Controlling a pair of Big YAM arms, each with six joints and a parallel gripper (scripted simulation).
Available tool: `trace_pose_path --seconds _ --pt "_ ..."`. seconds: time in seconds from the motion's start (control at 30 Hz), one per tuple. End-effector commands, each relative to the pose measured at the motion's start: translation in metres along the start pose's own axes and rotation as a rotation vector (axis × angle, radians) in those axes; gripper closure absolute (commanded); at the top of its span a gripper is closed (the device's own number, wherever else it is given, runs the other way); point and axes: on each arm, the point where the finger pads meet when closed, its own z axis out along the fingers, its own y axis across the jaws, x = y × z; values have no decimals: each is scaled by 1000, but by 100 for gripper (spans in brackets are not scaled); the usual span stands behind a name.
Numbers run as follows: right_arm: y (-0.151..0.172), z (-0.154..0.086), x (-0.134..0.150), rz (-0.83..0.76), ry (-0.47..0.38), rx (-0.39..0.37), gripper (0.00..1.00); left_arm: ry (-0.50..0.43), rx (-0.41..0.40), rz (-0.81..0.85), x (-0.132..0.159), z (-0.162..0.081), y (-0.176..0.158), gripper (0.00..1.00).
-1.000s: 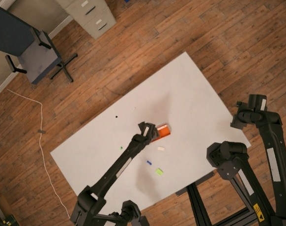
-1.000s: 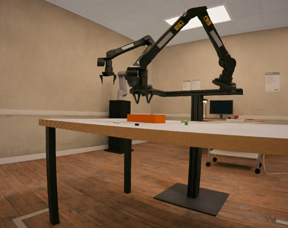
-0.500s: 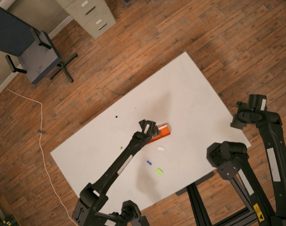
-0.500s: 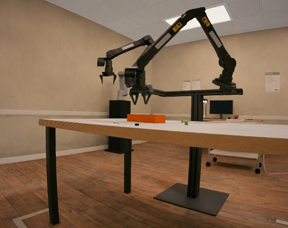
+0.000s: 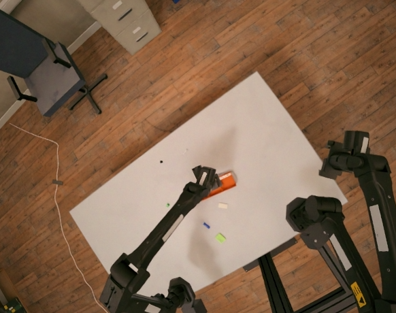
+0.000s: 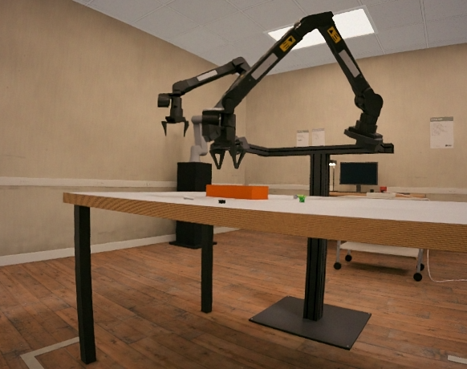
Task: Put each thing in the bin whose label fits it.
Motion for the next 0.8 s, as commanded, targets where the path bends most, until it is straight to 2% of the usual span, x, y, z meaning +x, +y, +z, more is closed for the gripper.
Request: trace_pose_path --seconds 0.0,0.6,0.77 --pt "-2 -2 -3 10 -3 7 0 -57 40 -13 -28 -31 -13 0" --pt "-2 -2 -3 10 -3 7 0 -56 40 -13 -28 -31 -13 0" --pt "-2 -2 -3 10 -3 7 0 -55 45 -17 -21 -74 -16 0"
